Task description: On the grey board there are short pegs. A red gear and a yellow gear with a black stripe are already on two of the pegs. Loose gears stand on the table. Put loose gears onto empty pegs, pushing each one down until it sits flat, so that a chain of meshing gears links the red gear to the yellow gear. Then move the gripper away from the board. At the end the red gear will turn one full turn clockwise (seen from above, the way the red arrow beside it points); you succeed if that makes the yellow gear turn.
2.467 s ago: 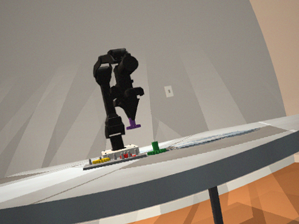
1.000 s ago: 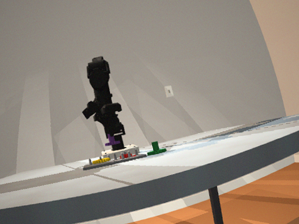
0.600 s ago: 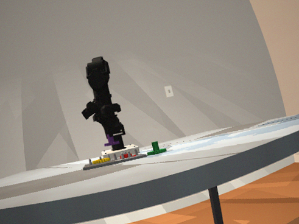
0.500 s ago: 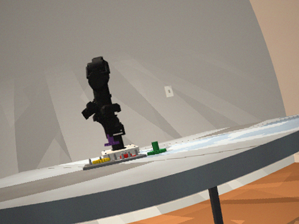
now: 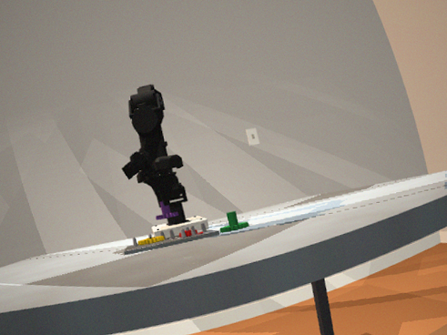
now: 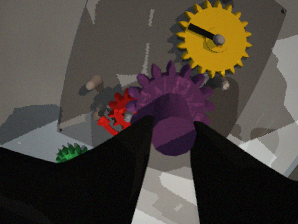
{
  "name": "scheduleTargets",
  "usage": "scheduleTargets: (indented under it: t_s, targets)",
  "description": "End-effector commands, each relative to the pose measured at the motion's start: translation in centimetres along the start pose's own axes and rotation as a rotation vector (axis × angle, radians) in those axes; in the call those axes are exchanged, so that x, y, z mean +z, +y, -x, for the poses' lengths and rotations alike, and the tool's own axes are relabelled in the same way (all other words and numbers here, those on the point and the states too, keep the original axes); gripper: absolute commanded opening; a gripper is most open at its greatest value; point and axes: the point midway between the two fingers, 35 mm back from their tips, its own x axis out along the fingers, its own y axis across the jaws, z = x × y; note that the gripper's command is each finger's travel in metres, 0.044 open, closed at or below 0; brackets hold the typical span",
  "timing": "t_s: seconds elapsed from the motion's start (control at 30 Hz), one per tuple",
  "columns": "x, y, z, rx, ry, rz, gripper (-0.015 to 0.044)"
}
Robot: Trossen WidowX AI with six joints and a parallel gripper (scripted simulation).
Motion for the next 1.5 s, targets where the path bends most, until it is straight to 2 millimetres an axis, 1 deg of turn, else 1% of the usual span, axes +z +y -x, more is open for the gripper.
scheduleTargets:
  t_s: [0.0, 0.17, 0.33, 0.83, 0.97, 1.17, 1.47]
  targets:
    - [-0.1, -0.2, -0.8, -0.005, 0.006, 0.069, 0.0000]
    - [-0.1, -0.2, -1.5, -0.005, 0.006, 0.106, 0.0000]
    - [-0.1, -0.2, -2.2, -0.005, 0.006, 0.082, 0.0000]
    - [-0.2, -0.2, -4.6, -0.006, 0.006, -0.194, 0.0000]
    - [-0.1, -0.2, -4.2, -0.006, 0.005, -0.240, 0.0000]
    - [-0.1, -0.1, -4.2, -0.006, 0.006, -0.194, 0.0000]
    - [-0.2, -0.2, -4.3, -0.005, 0.006, 0.020, 0.0000]
